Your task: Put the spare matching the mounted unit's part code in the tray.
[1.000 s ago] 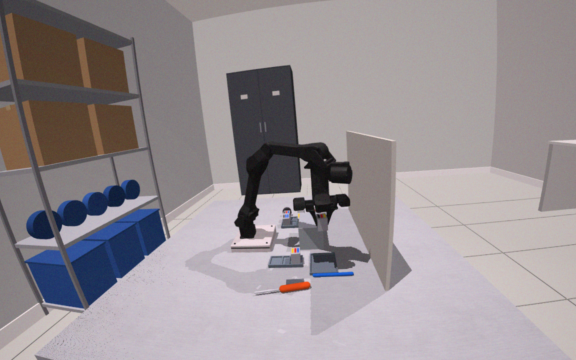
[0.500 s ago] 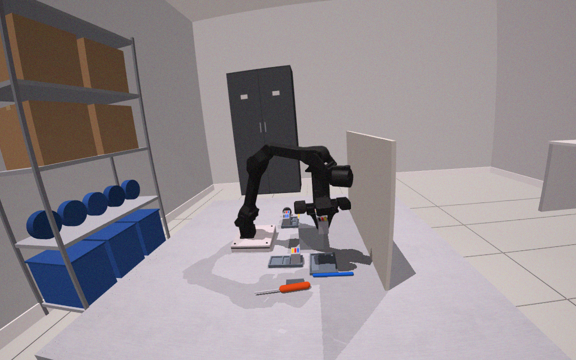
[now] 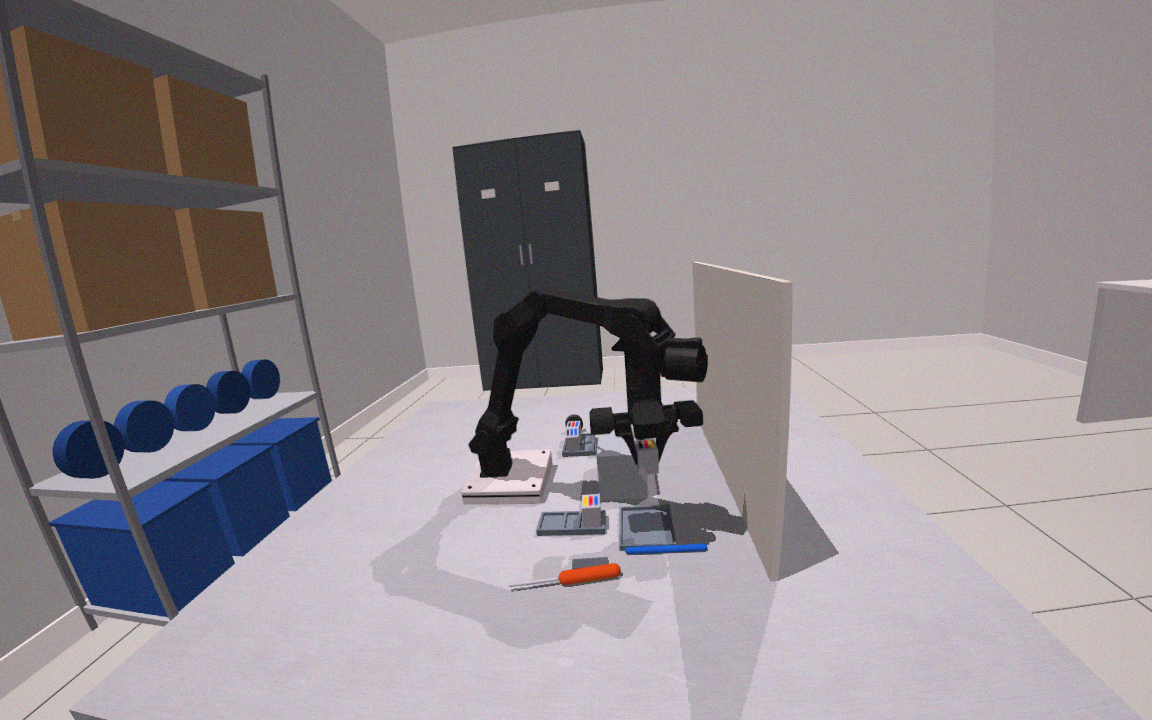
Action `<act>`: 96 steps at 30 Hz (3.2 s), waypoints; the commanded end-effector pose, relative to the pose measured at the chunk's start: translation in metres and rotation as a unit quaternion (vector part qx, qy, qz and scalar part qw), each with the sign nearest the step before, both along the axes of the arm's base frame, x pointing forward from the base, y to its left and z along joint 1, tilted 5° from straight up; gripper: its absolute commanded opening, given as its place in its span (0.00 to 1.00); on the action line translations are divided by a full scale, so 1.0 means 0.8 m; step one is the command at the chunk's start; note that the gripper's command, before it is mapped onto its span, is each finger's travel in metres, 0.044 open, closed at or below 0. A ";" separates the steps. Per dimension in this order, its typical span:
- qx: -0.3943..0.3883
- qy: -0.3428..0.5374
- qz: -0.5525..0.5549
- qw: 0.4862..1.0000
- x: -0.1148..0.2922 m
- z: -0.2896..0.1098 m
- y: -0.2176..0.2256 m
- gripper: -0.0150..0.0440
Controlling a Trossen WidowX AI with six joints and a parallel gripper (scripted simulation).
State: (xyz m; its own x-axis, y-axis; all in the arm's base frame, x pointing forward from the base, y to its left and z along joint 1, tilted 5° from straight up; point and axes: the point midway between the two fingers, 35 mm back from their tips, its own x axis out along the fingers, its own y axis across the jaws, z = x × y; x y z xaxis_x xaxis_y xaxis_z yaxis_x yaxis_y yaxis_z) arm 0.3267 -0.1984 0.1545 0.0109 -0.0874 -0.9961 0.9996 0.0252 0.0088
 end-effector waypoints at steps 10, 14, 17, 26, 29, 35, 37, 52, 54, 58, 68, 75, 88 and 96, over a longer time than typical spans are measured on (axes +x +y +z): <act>-0.002 0.000 -0.001 1.000 0.001 -0.012 -0.003 0.25; -0.002 0.000 -0.001 1.000 0.002 -0.016 -0.004 0.25; -0.002 0.000 -0.001 1.000 0.002 -0.018 -0.004 0.25; -0.002 0.000 -0.001 1.000 0.003 -0.027 -0.005 0.25; -0.002 0.000 -0.001 1.000 0.003 -0.030 -0.006 0.25; -0.002 0.000 -0.001 1.000 0.003 -0.035 -0.006 0.25; -0.002 0.000 -0.001 1.000 0.004 -0.037 -0.006 0.25; -0.002 0.000 -0.001 1.000 0.004 -0.051 -0.008 0.25; -0.002 0.000 -0.001 1.000 0.004 -0.053 -0.008 0.25; -0.002 0.000 -0.001 1.000 0.004 -0.057 -0.008 0.25; -0.003 0.000 -0.001 1.000 0.004 -0.067 -0.009 0.25; -0.003 0.000 -0.001 1.000 0.004 -0.073 -0.010 0.25; -0.003 0.000 -0.001 1.000 0.003 -0.085 -0.010 0.25; -0.003 0.000 -0.001 1.000 0.002 -0.093 -0.011 0.25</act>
